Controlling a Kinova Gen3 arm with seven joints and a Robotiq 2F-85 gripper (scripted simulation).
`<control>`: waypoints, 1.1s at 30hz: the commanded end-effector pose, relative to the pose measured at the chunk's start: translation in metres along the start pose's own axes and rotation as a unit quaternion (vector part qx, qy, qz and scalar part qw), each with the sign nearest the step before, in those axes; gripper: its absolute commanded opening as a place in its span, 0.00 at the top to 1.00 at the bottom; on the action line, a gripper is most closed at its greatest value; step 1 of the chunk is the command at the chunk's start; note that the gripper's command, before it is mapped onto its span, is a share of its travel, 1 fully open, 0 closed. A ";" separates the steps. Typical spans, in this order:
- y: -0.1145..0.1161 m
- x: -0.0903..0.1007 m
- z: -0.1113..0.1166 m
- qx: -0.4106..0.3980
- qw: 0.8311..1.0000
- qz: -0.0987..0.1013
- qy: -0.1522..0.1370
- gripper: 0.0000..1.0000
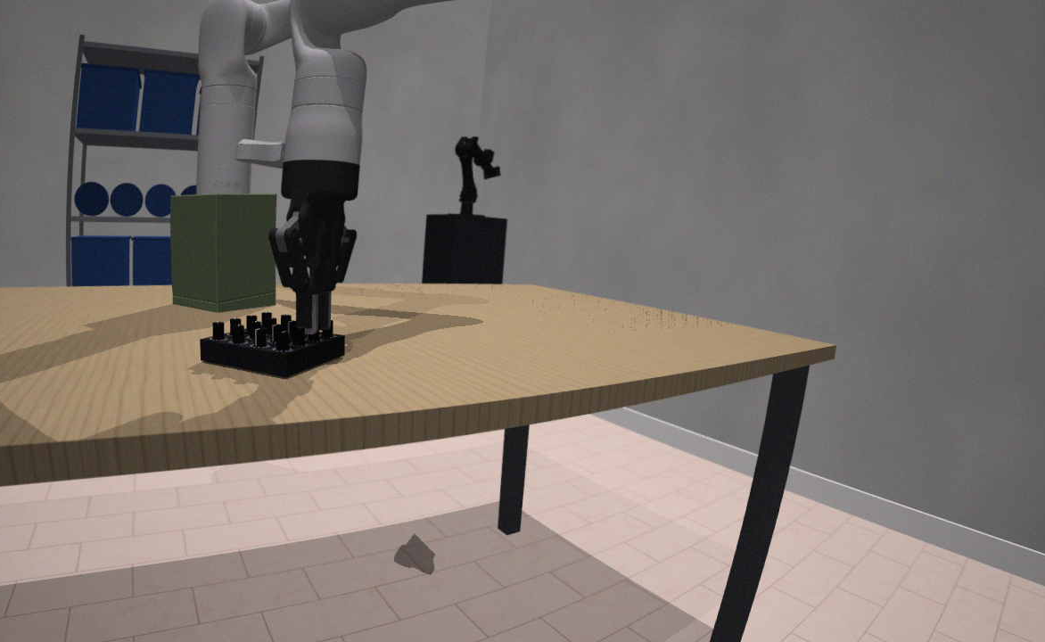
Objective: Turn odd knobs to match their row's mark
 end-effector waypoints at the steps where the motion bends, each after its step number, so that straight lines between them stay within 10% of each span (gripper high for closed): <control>1: -0.002 -0.001 0.000 0.004 1.000 0.003 -0.001 0.81; 33: -0.002 -0.001 0.000 0.004 1.000 0.003 -0.001 0.92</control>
Point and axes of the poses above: the point where the finger pads meet when closed, its own x axis back along the fingers, its own y axis across the jaws, z = x × y, the point moved 8 cm from there along x, back along the fingers, and after that the axes turned 13 degrees about x, right-handed, at the moved point
